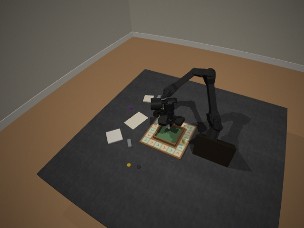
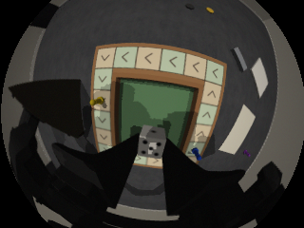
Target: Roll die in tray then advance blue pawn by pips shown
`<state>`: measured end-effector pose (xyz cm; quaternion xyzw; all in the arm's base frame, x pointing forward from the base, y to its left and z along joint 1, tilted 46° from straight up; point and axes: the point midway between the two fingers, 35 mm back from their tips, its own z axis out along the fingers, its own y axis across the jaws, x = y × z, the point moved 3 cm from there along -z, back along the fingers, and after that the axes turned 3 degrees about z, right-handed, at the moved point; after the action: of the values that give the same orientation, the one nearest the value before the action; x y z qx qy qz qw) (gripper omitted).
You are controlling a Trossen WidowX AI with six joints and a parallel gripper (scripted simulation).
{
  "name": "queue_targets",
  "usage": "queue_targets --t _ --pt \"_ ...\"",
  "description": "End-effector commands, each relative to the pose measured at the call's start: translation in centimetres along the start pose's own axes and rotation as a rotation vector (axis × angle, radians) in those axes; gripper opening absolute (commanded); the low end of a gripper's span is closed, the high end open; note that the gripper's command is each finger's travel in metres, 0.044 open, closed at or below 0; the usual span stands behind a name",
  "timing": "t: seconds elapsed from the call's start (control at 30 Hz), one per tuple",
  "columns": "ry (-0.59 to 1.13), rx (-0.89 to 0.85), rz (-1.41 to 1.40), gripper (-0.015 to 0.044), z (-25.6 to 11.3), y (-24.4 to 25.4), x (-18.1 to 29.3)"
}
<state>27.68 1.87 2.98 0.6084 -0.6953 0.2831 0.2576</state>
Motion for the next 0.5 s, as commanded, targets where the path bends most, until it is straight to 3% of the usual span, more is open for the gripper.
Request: queue_targets --t 0.0,0.47 --pt "0.007 0.004 -0.029 0.0 0.2 0.3 0.3" --pt "-0.38 -0.137 -0.034 0.0 1.7 0.9 1.0"
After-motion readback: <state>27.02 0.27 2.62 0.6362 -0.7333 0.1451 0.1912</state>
